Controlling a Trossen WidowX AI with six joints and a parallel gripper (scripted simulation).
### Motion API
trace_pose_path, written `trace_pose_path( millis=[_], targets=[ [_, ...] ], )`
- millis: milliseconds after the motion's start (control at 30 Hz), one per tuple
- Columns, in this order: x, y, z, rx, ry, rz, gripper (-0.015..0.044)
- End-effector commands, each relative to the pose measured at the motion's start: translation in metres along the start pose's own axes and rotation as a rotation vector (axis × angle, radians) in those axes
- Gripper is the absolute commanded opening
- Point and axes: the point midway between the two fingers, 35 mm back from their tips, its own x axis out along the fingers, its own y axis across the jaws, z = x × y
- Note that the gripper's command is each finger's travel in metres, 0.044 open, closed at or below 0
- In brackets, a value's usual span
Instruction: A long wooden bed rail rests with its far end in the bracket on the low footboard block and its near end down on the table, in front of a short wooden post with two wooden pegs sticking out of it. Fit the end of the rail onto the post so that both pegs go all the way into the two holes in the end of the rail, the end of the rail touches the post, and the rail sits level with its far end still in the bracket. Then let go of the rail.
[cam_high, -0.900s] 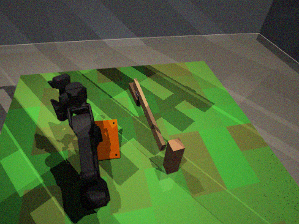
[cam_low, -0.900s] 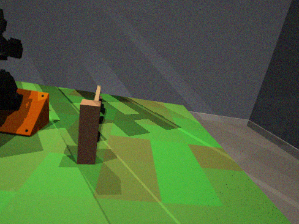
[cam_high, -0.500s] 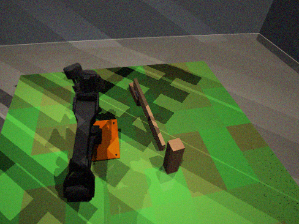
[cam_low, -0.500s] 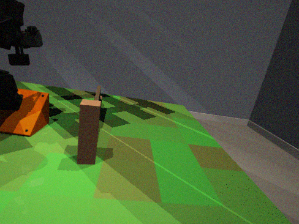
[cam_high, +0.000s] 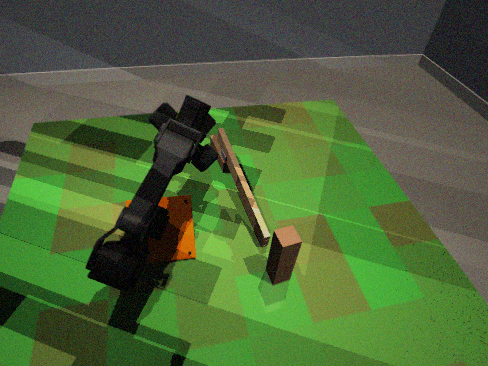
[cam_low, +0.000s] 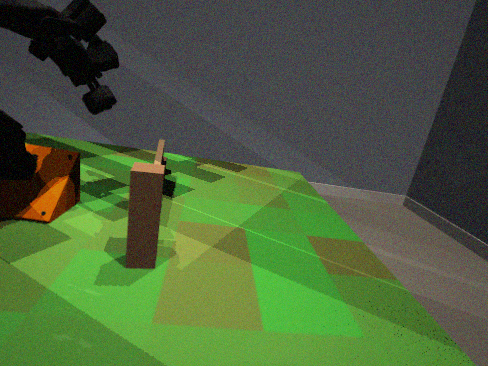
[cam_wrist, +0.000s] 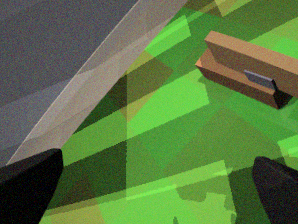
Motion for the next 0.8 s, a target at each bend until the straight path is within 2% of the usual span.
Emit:
trace_pose_path(
  millis=[0, 200, 367, 500, 667, 767],
  targets=[
    [0.004, -0.074, 0.023, -0.253, 0.143, -0.269, 0.0440],
    [-0.001, -0.134, 0.033, -0.469, 0.351, -0.404, 0.0440],
    [-0.007, -0.185, 0.035, -0.651, 0.577, -0.445, 0.0440],
    [-0.014, -0.225, 0.031, -0.794, 0.777, -0.418, 0.0440],
    [-0.023, -0.272, 0.021, -0.962, 1.025, -0.310, 0.0440],
    [-0.025, -0.276, 0.018, -0.979, 1.048, -0.295, 0.0440]
  ],
)
